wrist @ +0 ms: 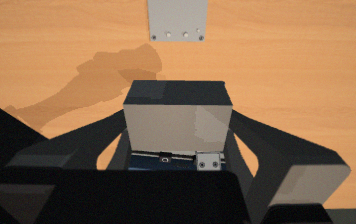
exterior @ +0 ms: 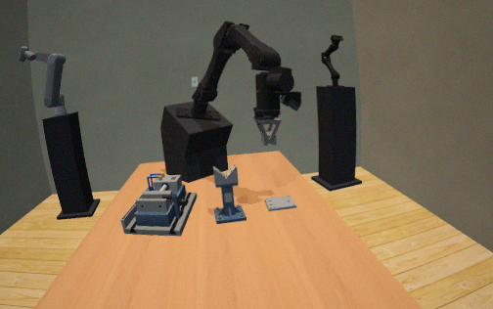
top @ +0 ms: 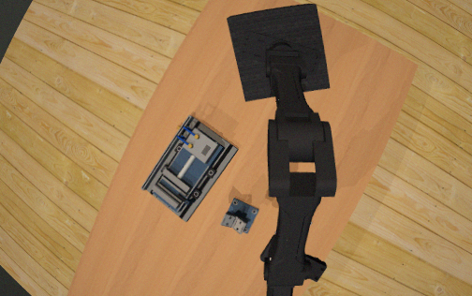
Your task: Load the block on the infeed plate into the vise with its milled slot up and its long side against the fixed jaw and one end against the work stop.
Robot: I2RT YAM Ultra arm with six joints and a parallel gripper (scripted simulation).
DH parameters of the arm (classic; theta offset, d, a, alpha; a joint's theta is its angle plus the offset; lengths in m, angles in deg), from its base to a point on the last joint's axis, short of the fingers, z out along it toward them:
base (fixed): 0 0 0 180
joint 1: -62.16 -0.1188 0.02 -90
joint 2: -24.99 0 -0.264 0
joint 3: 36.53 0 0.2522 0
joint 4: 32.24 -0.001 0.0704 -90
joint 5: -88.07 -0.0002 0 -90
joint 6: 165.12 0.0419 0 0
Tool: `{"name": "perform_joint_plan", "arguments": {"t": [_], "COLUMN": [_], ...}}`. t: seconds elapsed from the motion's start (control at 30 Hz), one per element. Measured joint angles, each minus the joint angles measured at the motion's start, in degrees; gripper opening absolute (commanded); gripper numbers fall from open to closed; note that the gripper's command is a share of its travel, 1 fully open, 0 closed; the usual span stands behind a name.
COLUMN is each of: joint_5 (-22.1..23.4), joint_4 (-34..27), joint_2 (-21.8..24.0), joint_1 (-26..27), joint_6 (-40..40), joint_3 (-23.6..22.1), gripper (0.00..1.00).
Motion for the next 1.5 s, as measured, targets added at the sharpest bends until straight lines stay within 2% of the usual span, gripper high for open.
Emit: {"name": "perform_joint_plan", "arguments": {"t": [0.4,1.27,1.5], "joint_5": [2.08,7.85,9.14], "joint_4": [0.22,0.72,0.87], "joint_2": [0.00,-1.20,-1.31], "joint_1": [4.50,17.70,19.54], "joint_6": [-4.68,-18.32,-20.94], "joint_3": [-0.20,-1.62,-1.84], "gripper": [0.00,0.00,0.00]}}
